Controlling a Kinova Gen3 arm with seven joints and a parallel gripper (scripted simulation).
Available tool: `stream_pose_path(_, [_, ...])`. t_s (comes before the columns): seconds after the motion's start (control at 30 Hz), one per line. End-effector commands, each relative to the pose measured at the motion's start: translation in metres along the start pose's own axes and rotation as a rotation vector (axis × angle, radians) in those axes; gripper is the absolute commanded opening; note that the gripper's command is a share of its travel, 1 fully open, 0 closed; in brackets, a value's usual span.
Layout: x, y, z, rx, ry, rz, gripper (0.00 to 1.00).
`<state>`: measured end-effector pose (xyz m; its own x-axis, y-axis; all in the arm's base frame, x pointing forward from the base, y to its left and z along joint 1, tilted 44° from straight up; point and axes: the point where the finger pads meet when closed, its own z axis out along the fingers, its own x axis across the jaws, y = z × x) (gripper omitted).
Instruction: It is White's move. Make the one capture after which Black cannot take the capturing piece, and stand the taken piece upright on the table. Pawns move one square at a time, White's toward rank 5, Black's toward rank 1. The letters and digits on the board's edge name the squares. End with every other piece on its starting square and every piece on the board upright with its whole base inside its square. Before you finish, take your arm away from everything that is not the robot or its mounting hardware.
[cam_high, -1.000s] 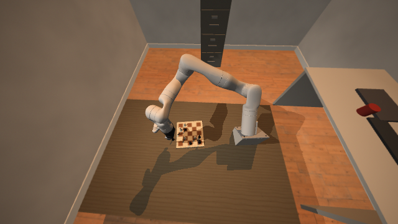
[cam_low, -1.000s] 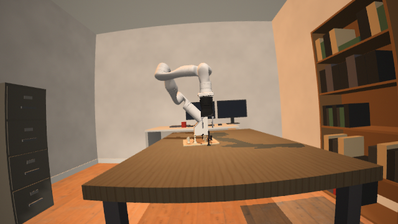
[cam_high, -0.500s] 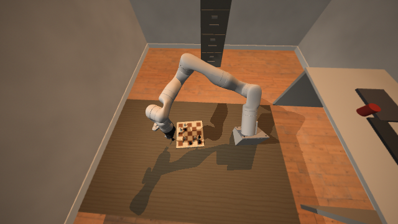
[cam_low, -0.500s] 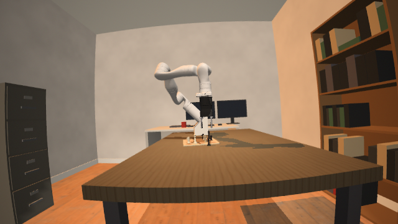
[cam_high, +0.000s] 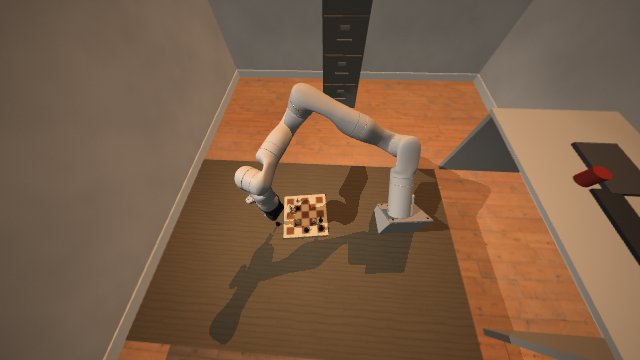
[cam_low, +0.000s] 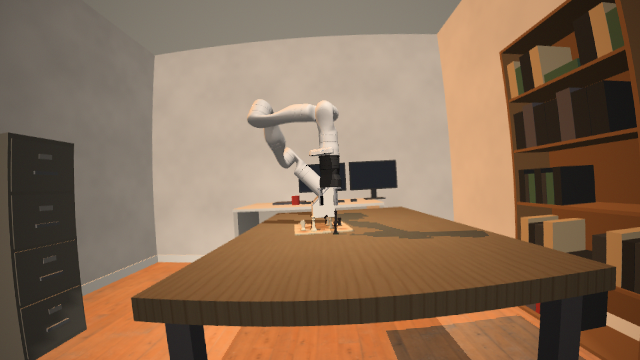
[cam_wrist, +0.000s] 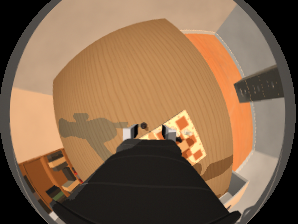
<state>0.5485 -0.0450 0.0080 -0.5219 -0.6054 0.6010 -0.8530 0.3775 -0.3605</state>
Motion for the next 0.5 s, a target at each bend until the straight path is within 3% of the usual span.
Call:
stream_pose_path(0.0, [0.003,-0.002,-0.004,0.005,-0.003,0.054,1.0])
stream_pose_path(0.07, [0.003,-0.002,-0.004,0.005,-0.003,0.054,1.0])
stream_pose_path(0.47, [0.021,-0.004,-0.007,0.006,-0.003,0.436,1.0])
